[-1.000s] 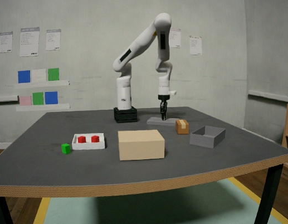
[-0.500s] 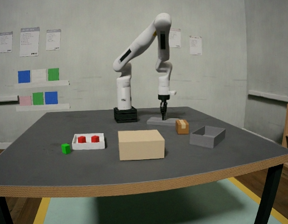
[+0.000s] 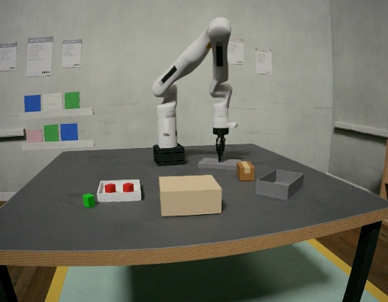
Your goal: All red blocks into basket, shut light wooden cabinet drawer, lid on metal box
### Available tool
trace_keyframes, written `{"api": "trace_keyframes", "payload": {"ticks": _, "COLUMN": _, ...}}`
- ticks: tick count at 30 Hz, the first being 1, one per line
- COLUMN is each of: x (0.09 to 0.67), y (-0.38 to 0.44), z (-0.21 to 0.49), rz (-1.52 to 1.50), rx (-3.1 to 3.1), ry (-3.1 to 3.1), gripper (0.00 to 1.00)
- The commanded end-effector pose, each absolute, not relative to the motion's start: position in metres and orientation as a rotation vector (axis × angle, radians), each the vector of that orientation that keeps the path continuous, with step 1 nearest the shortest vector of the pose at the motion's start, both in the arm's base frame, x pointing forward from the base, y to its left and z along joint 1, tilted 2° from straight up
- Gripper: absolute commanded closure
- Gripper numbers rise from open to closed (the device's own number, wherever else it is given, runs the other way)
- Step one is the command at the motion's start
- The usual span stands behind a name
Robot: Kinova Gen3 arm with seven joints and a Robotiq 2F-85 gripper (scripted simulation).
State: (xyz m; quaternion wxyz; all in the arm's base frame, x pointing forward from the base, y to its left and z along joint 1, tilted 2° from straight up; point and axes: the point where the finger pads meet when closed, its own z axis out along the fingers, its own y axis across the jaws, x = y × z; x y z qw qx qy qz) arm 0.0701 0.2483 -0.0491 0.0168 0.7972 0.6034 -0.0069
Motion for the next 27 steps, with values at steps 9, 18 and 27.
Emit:
{"api": "trace_keyframes", "payload": {"ticks": 9, "x": 0.0702, "y": 0.2485, "z": -0.0491, "rz": -0.021, "rx": 2.478, "ry": 1.876, "gripper": 0.9}}
{"api": "trace_keyframes", "payload": {"ticks": 18, "x": 0.0702, "y": 0.2486, "z": -0.0466, "rz": -0.021, "rx": 2.478, "ry": 1.876, "gripper": 0.9}}
{"api": "trace_keyframes", "payload": {"ticks": 27, "x": 0.0701, "y": 0.2489, "z": -0.0396, "rz": -0.021, "rx": 2.478, "ry": 1.876, "gripper": 0.9}}
